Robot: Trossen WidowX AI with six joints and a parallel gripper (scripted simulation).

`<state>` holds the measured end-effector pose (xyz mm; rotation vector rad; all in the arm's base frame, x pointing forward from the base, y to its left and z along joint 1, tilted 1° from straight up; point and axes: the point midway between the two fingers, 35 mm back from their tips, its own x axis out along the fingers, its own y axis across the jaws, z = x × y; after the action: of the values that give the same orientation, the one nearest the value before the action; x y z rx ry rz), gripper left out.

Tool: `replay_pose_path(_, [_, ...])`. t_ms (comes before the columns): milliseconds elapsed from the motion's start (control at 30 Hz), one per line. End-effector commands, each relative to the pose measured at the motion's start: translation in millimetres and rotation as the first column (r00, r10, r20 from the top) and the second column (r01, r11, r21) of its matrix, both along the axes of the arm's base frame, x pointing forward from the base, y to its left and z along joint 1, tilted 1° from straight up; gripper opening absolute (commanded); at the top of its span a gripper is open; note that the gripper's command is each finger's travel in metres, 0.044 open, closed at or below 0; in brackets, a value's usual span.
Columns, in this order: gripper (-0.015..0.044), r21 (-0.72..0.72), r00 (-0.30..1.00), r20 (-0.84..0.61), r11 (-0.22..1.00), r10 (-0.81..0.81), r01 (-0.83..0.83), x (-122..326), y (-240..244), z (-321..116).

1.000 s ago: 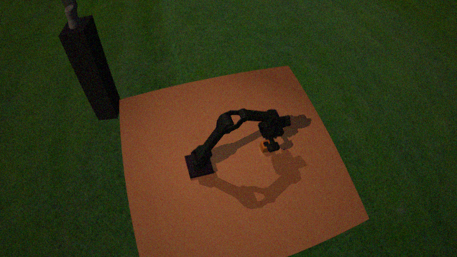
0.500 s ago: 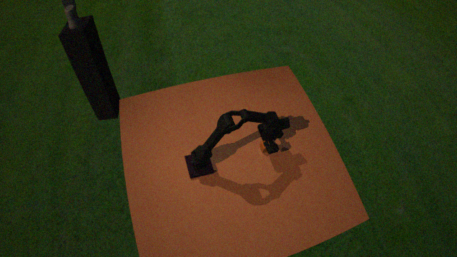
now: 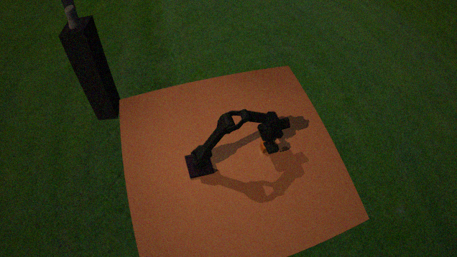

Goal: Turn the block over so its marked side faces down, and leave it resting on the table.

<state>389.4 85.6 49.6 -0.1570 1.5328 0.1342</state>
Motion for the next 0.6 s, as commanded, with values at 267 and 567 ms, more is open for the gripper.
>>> replay_pose_path(267, [0.0000, 0.003, 1.000, -0.002, 1.000, 0.004, -0.004, 0, 1, 14])
replay_pose_path(567, [0.0000, 0.003, 1.000, -0.002, 1.000, 0.004, -0.004, -1, 1, 29])
